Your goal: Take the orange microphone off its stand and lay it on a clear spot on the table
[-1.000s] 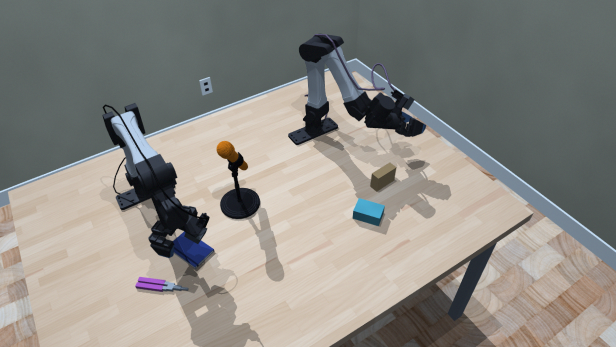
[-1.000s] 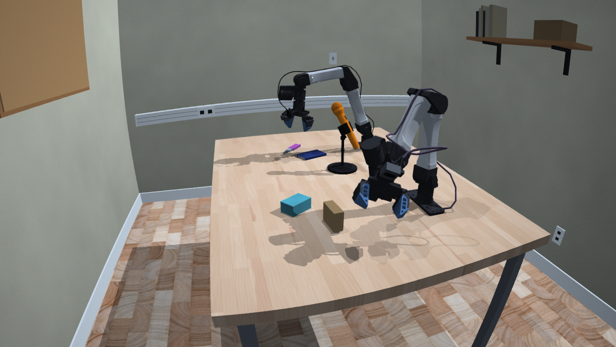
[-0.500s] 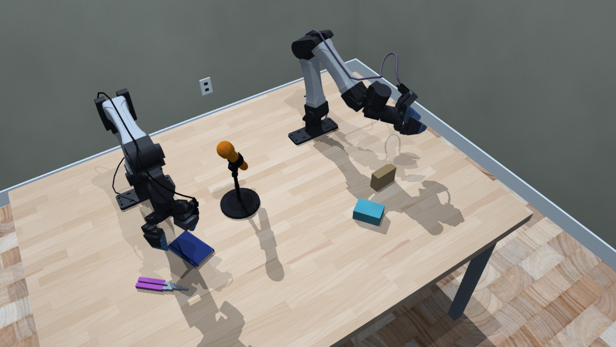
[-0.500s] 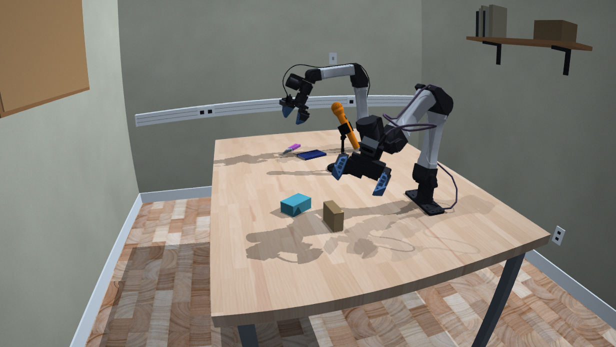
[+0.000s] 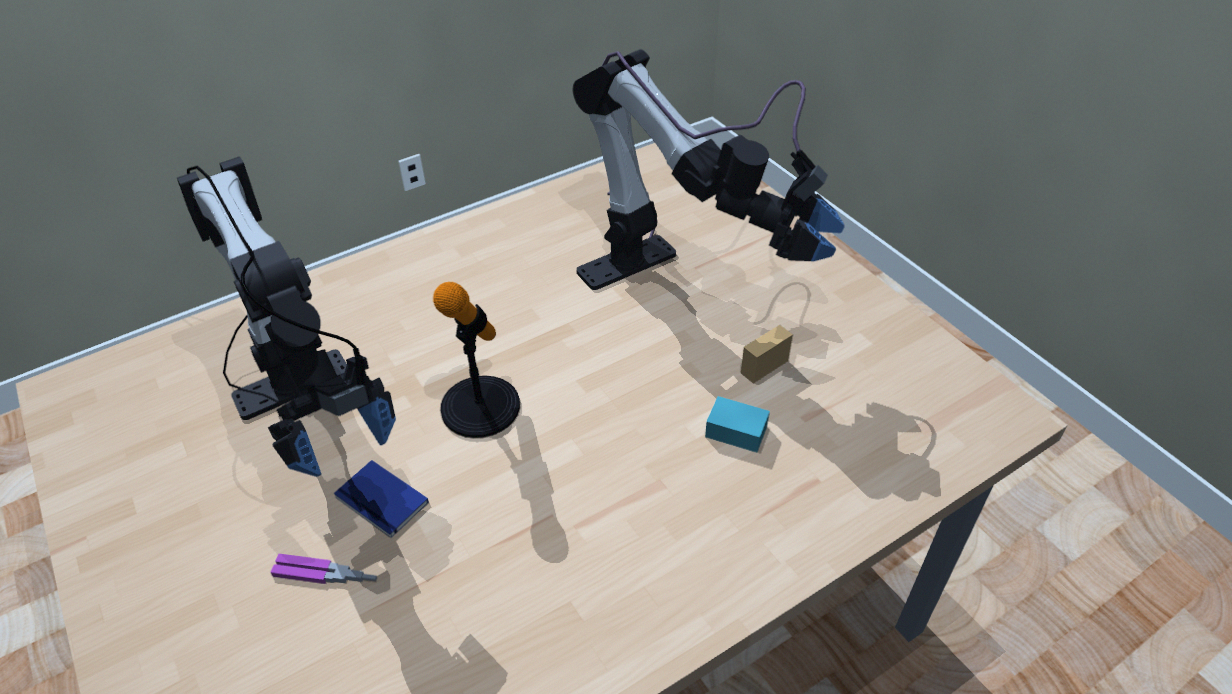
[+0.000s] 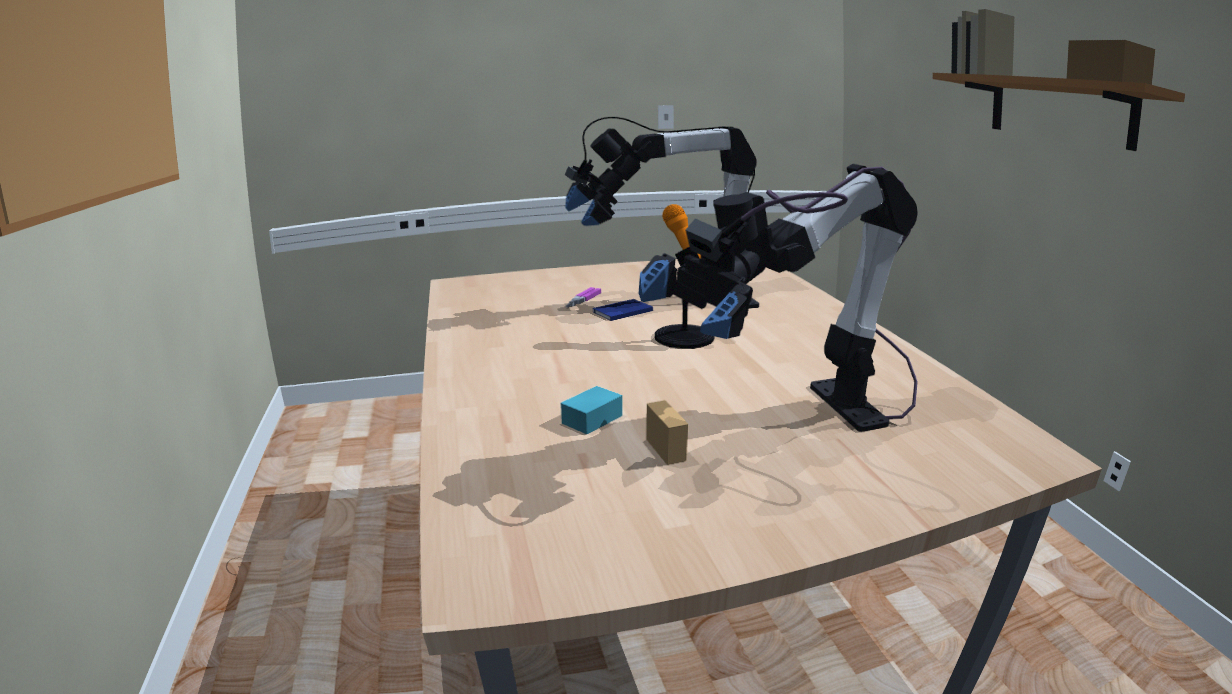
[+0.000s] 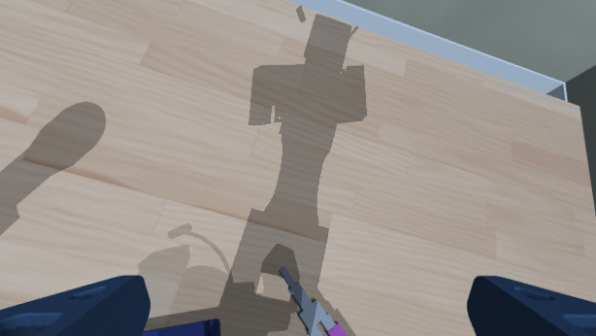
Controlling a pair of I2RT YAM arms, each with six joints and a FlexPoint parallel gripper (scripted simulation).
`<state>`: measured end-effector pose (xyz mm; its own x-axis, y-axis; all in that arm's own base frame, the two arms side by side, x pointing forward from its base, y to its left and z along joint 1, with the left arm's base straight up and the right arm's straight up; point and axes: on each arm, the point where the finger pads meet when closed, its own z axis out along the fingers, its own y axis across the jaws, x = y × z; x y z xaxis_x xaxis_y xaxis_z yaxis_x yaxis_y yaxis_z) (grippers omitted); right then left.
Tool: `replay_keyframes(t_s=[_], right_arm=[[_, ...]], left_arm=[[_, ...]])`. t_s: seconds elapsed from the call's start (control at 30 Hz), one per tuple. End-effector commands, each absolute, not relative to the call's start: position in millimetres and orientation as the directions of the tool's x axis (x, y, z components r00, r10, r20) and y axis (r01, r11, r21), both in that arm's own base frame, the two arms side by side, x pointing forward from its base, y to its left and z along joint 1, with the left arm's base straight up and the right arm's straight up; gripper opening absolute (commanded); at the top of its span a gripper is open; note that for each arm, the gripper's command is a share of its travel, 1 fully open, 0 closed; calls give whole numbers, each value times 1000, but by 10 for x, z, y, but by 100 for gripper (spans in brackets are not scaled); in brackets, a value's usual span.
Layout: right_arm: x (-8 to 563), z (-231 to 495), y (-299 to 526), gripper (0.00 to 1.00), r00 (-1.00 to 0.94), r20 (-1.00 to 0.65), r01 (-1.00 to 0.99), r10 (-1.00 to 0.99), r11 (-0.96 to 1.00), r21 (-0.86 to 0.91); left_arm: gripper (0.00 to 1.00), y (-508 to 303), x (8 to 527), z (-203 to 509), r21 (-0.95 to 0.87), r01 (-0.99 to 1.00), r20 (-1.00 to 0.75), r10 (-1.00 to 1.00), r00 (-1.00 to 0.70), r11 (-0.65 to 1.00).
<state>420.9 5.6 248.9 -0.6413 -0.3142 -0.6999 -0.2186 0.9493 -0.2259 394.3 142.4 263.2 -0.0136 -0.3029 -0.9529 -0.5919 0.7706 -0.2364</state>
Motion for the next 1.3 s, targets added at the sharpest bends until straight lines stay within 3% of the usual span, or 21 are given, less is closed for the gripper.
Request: replay_keyframes(t_s=[0.0,0.73,1.23,1.27], right_arm=[[4280,2924,31,100,-504,-829,-129,-243,970,-206],[3849,4035,-24,100,-13,-1000,11,-11,1000,-11],[3669,4241,-34,100,49,-999,9,-5,1000,-5],[3671,4234,-34,100,48,-999,9,-4,1000,-4]], left_arm=[[100,1148,4017,3141,-217,-469,-969,-246,-1,856],[100,80,3780,4107,-14,-29,-1000,-13,14,999],[100,-7,3676,4385,1,-3,-996,2,87,1000],[32,-7,3693,4359,1,-3,-997,2,80,1000]])
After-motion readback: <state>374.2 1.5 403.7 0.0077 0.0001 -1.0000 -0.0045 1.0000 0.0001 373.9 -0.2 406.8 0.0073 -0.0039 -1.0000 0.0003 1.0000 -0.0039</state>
